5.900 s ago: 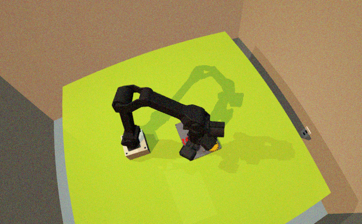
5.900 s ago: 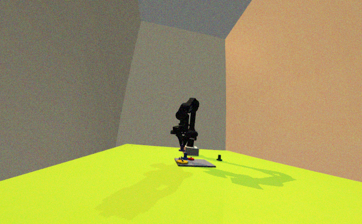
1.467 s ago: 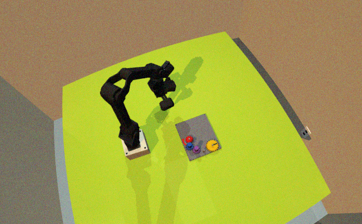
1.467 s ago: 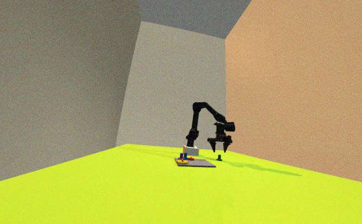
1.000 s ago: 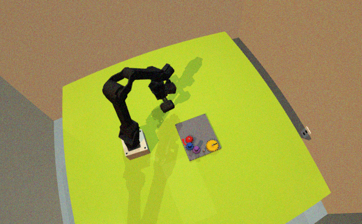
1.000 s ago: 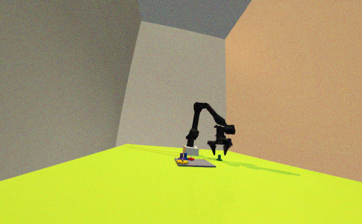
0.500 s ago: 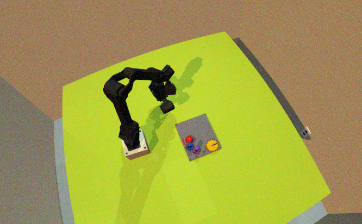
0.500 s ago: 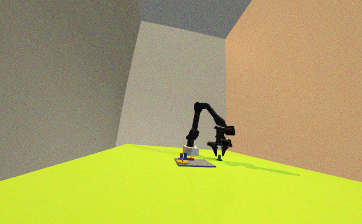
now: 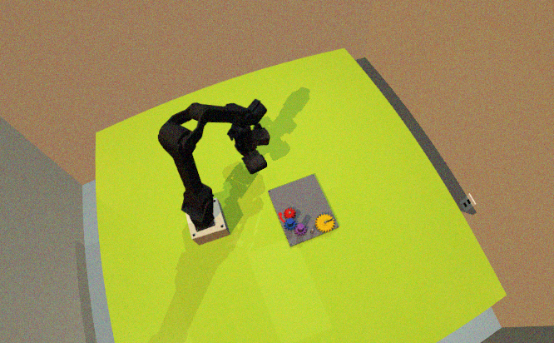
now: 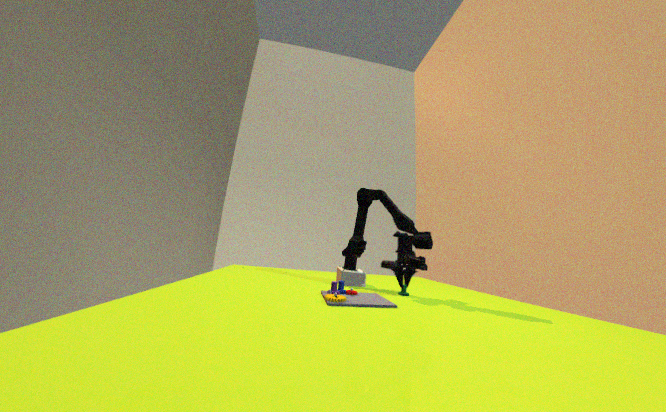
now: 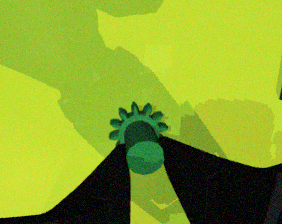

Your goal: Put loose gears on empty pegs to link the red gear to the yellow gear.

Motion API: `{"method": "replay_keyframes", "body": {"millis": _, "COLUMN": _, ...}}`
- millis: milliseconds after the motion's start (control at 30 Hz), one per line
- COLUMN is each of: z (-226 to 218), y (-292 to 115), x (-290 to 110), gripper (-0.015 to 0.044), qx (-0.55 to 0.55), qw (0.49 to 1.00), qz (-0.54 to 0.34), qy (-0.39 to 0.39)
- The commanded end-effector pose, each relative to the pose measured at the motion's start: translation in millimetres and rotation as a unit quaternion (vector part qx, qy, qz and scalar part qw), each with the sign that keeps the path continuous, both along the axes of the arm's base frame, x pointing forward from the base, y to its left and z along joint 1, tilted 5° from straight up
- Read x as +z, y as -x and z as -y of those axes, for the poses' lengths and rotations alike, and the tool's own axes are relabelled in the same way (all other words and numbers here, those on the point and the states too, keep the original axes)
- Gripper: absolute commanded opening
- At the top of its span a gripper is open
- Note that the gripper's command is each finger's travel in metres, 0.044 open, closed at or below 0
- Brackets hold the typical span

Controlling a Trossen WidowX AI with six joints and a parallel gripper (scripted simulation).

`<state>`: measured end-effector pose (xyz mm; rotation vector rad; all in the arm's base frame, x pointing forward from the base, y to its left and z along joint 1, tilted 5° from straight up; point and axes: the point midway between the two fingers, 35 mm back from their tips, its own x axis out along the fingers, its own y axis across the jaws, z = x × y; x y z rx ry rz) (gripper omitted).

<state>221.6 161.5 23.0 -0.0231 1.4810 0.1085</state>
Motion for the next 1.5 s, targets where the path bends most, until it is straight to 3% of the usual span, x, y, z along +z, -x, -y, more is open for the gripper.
{"method": "replay_keyframes", "body": {"millis": 0, "z": 0.3, "y": -0.4, "x": -0.2, "gripper": 0.0, "qx": -0.002, "qw": 1.0, "qz": 0.001, "qy": 0.001}}
{"method": "replay_keyframes", "body": {"millis": 1467, "z": -0.7, "y": -5.3, "x": 93.2, "gripper": 0.0, "qx": -0.002, "qw": 1.0, "qz": 0.002, "qy": 0.0}}
